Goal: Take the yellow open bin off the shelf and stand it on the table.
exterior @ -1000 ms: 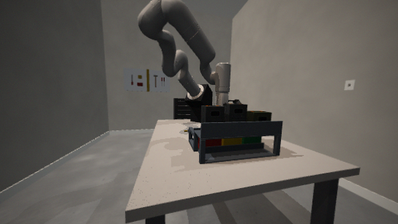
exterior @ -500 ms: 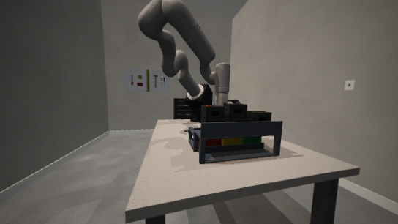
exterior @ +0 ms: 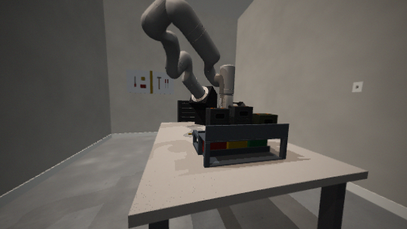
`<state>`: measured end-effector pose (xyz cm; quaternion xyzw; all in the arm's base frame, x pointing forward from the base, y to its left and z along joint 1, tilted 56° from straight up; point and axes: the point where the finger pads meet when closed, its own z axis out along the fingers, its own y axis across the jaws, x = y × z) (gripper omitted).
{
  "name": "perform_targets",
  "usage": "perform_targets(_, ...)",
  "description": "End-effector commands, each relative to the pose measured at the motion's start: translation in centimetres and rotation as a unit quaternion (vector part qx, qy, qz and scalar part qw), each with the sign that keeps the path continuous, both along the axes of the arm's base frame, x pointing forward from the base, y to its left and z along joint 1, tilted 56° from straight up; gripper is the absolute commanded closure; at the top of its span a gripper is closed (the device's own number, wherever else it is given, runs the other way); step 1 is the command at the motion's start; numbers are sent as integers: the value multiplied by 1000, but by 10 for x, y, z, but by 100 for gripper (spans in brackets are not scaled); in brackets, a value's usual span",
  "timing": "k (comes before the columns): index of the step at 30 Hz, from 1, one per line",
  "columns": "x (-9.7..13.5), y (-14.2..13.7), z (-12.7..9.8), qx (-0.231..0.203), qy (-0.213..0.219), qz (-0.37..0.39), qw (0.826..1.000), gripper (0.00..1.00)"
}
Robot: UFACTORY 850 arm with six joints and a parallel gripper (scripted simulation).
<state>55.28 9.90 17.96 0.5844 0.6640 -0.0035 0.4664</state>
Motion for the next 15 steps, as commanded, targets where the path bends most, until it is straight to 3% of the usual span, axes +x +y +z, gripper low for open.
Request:
perform_targets(1,-2,0,-1,0,0,0,1000,0)
perform_targets(15,-3,-1,-2,0,0,0,1000,0)
